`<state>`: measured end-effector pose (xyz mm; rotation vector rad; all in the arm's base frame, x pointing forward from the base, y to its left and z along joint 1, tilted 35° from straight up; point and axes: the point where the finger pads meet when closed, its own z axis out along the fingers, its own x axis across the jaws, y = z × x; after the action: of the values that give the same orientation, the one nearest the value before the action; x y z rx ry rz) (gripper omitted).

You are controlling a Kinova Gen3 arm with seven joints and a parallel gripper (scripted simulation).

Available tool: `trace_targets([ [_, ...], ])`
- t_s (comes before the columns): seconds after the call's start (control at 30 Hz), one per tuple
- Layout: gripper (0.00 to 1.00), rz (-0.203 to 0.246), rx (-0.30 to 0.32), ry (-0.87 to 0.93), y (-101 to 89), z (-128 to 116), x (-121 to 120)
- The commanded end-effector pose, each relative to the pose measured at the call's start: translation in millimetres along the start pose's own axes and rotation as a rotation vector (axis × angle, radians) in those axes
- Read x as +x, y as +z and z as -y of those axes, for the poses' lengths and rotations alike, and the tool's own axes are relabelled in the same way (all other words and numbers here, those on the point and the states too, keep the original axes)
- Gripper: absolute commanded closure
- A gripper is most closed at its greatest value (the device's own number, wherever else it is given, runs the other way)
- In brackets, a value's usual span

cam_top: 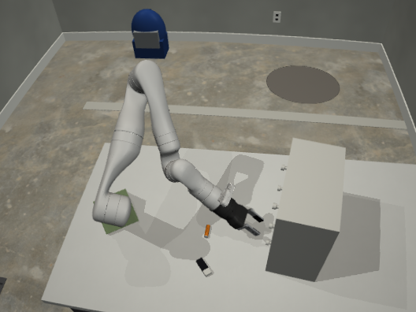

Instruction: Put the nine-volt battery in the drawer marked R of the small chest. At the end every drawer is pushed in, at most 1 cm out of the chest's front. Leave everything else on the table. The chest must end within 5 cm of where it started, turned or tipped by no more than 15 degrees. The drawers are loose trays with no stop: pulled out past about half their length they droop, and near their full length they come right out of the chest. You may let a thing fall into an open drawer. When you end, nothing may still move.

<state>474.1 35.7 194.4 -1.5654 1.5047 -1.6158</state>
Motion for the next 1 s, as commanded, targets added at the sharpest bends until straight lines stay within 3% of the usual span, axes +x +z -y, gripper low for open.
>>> trace_targets([
  [0.0, 0.0, 0.001, 0.001, 0.001, -0.2, 1, 0],
  [0.7, 0.0, 0.001, 0.002, 0.001, -0.7, 1, 0],
  [0.97, 0.0, 0.005, 0.043, 0.016, -21.1, 24, 0],
])
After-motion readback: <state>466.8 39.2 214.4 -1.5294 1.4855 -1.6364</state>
